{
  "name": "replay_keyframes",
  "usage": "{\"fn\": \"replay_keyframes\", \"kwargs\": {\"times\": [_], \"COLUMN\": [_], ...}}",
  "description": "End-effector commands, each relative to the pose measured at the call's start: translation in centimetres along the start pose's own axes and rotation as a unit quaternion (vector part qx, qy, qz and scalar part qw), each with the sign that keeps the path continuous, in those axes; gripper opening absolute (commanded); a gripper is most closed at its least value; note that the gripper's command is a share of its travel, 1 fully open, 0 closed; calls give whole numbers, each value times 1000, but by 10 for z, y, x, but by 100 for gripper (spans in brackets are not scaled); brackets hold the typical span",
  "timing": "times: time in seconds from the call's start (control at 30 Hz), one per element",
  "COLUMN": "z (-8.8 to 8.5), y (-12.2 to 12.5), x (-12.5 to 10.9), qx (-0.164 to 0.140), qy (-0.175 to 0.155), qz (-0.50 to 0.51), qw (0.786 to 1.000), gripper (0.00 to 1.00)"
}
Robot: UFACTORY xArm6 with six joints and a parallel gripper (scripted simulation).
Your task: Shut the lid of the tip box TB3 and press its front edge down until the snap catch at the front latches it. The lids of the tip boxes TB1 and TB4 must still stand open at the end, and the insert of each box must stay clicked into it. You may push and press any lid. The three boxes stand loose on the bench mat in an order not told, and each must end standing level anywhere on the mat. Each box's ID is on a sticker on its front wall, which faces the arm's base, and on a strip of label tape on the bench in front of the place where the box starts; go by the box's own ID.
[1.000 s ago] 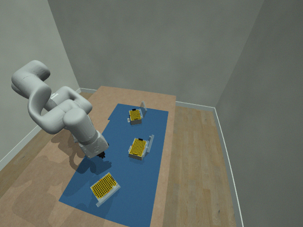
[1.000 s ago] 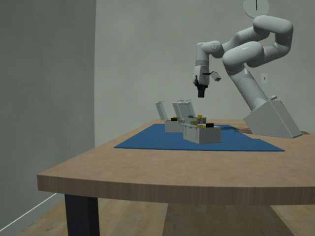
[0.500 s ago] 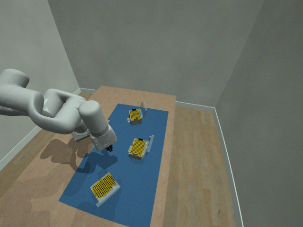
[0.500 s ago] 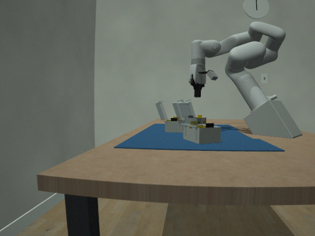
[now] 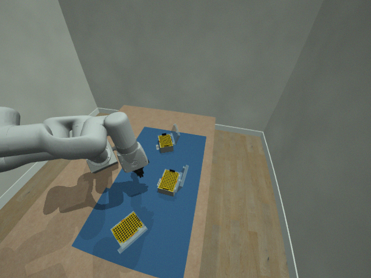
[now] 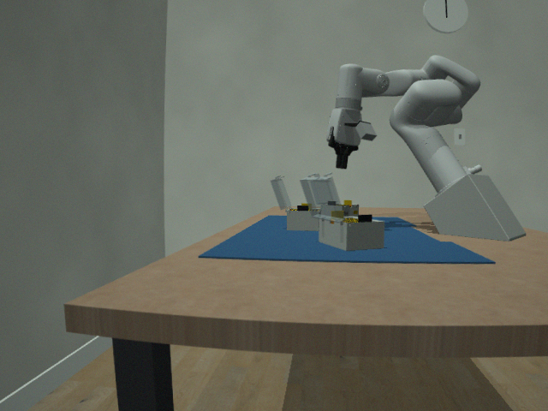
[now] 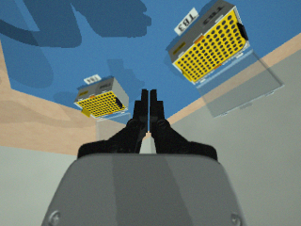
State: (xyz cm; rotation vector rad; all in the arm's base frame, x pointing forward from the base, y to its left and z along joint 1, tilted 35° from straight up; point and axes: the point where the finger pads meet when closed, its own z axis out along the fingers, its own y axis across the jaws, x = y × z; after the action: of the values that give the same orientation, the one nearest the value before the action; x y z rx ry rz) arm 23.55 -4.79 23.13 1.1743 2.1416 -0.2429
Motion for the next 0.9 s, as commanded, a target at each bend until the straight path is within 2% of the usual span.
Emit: {"fn": "replay_keyframes", "kwargs": {"times": [0.0,0.2,0.37,0.4,0.63,0.87], "z": [1,1,1,1,1,1], "y": [22,43,43,43,43,43], "x": [21,42,42,42,42,42], "qx": [62,55,52,57,97,97], "qy": [-101,-129,-143,-160,-217,-218], "qz": [73,119,141,159,200,200], "qw": [990,983,978,972,951,950], "gripper": [0,0,0,0,0,0]}}
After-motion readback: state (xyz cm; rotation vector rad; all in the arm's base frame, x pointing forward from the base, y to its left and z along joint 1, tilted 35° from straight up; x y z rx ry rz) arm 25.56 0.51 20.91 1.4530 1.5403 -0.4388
